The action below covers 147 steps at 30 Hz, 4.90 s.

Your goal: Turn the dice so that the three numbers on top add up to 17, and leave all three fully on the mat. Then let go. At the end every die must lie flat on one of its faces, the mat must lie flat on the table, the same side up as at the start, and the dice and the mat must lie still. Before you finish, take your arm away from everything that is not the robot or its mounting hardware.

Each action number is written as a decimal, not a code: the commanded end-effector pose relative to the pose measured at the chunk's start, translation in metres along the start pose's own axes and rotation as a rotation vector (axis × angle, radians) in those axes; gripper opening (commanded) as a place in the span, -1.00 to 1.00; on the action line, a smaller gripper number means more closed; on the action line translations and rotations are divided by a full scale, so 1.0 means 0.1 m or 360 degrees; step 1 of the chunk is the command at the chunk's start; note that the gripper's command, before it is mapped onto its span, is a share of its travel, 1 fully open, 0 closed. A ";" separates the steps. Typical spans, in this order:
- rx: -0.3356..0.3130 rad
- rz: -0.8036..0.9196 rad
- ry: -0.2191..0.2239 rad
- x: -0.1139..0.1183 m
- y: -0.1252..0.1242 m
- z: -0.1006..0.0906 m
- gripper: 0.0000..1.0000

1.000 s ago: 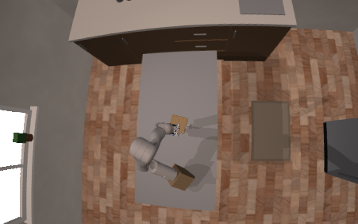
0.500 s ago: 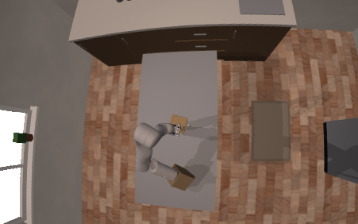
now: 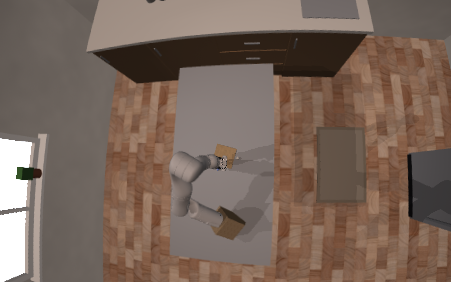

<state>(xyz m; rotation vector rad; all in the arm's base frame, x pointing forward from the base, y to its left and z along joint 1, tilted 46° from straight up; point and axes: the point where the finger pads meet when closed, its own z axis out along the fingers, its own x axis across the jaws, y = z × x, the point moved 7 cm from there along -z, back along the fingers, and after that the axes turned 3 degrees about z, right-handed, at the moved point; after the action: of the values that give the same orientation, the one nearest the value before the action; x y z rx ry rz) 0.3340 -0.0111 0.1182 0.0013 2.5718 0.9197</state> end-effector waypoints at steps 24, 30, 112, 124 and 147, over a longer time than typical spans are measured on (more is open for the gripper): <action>0.0001 -0.0001 0.0000 0.00 0.00 0.00 -0.32; 0.0001 -0.0001 0.0000 0.00 0.00 0.00 -0.32; 0.0001 -0.0001 0.0000 0.00 0.00 0.04 0.27; 0.0001 -0.0001 0.0000 0.00 0.00 -0.08 0.27; 0.0001 -0.0001 0.0000 0.00 0.00 -0.79 0.27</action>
<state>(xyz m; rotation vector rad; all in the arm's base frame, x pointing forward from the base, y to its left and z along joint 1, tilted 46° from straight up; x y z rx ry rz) 0.3052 -0.0485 0.1702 -0.0336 2.5820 0.9284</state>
